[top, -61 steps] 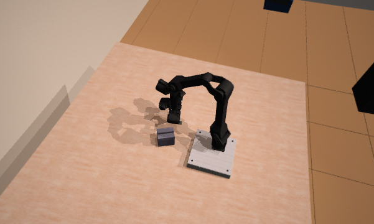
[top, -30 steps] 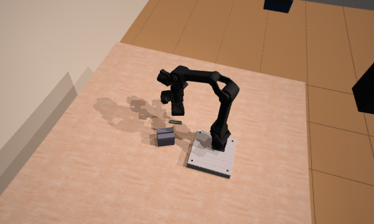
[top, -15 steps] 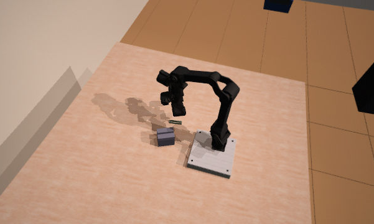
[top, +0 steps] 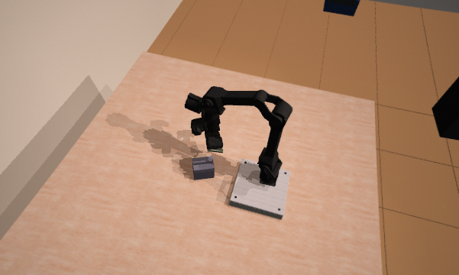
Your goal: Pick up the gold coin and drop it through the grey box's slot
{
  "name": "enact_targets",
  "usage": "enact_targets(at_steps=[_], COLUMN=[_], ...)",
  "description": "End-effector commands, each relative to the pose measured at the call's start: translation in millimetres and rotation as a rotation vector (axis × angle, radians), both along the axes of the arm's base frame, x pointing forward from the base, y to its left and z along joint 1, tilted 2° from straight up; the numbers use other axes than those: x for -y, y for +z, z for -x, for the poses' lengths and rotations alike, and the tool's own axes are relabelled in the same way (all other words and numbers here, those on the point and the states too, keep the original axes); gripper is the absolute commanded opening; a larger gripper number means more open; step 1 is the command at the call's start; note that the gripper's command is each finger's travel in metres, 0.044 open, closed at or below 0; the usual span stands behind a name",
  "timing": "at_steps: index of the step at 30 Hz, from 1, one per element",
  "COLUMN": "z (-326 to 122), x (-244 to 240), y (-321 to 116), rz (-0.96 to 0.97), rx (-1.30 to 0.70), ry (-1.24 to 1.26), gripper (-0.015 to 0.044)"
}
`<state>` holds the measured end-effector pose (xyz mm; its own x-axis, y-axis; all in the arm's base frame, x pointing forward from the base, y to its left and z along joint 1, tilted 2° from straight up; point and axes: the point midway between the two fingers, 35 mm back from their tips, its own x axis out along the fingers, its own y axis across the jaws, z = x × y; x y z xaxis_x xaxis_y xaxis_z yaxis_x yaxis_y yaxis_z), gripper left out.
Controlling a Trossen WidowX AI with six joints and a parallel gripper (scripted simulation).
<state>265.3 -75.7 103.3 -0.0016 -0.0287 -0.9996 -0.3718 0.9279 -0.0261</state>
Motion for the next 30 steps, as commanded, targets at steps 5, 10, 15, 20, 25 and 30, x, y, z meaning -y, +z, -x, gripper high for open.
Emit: enact_targets(at_steps=[5,10,15,20,25,30], z=[-5,-8,-10,-11,-12,-12], x=[-21,-34,-47,-60,-72,-85], y=[-1,-1,-2,-2,-2,-3], rz=[-0.001,-0.002,-0.003,-0.005,-0.005,-0.006], rx=[-0.003,-0.003,-0.003,-0.003,-0.003,-0.004], ry=[-0.004,-0.004,-0.004,-0.003,-0.003,-0.004], gripper=[0.0000,0.0000,0.0000,0.0000,0.0000,0.0000])
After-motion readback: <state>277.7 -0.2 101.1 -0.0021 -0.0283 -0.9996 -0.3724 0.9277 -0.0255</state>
